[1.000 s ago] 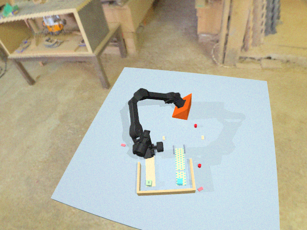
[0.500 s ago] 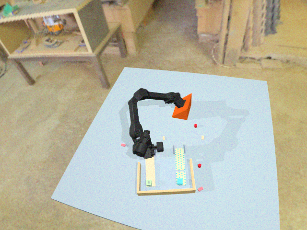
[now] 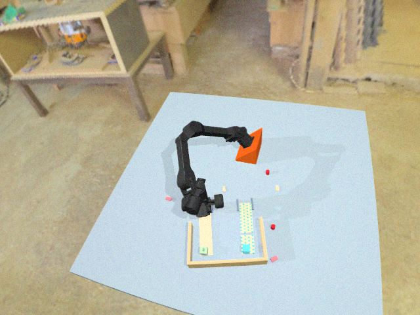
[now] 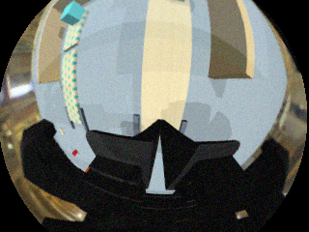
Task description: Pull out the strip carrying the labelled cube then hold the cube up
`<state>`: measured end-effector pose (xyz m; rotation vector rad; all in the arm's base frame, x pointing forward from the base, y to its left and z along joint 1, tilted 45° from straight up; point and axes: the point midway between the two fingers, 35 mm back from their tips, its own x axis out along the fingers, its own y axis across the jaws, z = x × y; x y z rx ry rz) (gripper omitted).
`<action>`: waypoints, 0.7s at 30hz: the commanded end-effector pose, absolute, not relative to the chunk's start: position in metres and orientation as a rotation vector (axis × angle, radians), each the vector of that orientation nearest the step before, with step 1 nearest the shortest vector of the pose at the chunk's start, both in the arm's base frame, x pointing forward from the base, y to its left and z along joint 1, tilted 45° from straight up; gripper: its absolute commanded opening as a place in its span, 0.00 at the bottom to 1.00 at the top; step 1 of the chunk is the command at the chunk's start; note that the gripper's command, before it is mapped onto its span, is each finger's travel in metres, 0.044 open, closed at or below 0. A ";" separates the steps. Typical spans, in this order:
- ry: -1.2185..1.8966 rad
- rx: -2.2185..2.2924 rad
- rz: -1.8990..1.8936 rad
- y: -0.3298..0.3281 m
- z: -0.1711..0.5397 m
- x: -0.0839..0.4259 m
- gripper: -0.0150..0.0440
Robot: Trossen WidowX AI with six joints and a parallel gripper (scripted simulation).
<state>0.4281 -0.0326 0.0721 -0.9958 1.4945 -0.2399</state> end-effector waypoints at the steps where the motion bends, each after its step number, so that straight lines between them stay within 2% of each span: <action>1: 1.497 -0.996 -0.245 -0.036 0.071 0.429 0.25; 21: 1.497 -0.996 -0.245 -0.037 0.070 0.430 0.25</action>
